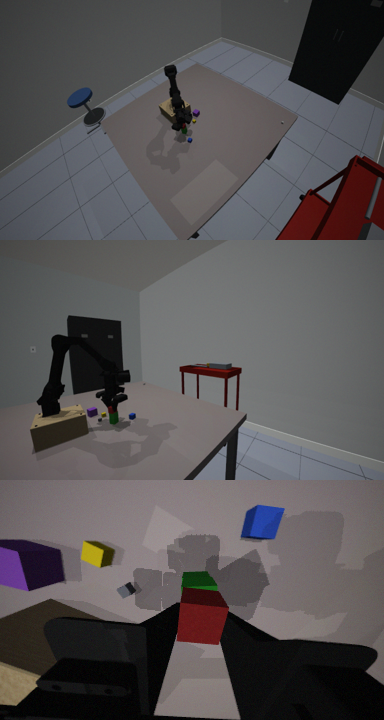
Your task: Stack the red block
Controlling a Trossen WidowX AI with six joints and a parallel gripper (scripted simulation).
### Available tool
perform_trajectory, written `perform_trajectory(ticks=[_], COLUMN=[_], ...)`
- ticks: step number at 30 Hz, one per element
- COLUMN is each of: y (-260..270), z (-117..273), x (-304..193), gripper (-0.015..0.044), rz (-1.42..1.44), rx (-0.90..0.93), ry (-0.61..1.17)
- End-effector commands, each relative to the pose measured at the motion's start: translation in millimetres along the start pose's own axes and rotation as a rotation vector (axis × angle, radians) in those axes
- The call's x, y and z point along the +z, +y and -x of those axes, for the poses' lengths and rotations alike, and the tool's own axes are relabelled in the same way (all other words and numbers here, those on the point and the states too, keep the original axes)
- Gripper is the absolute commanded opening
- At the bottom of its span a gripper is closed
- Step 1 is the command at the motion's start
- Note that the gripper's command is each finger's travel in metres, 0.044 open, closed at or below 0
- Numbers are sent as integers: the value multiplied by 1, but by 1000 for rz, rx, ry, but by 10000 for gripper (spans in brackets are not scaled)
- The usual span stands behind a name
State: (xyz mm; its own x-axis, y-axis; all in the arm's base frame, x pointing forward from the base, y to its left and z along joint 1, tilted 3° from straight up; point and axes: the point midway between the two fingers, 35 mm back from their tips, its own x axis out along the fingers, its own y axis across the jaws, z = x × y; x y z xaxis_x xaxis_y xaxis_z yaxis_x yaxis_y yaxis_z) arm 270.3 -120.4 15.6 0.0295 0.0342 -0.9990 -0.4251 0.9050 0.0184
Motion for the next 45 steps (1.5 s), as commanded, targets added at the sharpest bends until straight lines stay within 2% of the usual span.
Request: perform_trajectory(ticks=[1,23,39,40,45], y=[0,0,0,0,0], z=[0,4,-1,-1,-1], x=[1,1,0,0,0], gripper=[0,0,420,440,440], rz=[1,1,1,1,1], rx=[-5,-5,-4,-4,-4], ry=[-4,-4,-3,-3,-3])
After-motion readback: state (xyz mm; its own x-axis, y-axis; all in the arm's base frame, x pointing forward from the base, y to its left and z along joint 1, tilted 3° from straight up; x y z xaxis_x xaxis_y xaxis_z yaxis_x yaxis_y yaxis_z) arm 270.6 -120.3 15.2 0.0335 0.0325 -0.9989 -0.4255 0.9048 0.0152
